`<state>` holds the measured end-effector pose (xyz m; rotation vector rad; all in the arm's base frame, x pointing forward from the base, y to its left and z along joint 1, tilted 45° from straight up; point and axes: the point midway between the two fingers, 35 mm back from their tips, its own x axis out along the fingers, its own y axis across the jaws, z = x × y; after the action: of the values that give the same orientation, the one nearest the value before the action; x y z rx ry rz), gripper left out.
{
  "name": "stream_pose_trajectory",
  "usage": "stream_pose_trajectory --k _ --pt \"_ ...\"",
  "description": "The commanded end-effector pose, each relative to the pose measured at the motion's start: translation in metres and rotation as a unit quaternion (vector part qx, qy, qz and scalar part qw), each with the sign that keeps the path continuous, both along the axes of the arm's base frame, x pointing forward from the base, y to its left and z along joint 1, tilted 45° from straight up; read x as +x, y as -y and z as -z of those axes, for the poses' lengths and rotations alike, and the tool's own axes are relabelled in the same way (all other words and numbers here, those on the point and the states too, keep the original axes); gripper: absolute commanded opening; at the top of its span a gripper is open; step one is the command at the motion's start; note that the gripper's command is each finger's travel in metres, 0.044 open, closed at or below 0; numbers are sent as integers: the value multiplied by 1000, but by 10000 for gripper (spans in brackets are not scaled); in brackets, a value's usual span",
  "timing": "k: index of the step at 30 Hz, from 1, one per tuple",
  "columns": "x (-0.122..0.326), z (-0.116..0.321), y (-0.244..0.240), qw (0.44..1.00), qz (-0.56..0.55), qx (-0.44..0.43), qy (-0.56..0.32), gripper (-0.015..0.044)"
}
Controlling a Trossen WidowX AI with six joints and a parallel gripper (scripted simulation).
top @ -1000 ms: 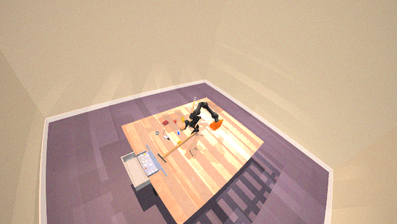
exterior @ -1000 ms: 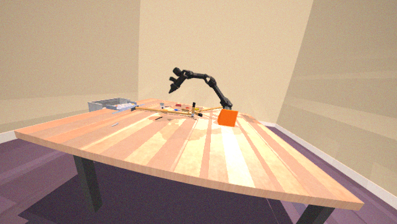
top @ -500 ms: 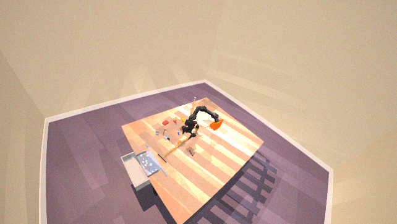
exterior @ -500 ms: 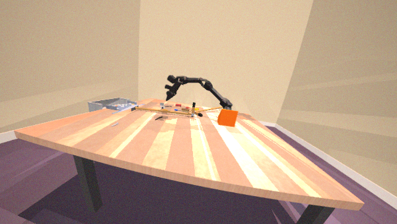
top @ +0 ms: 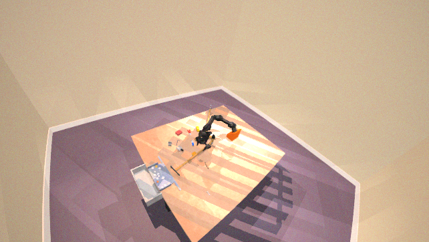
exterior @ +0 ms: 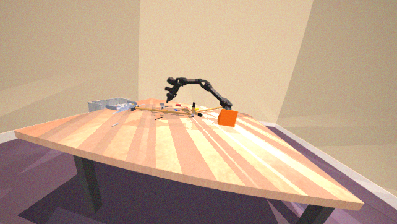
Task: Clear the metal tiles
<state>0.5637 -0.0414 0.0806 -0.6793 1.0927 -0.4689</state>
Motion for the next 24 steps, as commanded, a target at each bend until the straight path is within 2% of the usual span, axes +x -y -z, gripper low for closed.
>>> stream_pose_trajectory --k 1,24 --pt "-7 -6 -4 1000 -4 -1 -1 440" --pt "-57 -49 -25 1000 -24 -2 11 440"
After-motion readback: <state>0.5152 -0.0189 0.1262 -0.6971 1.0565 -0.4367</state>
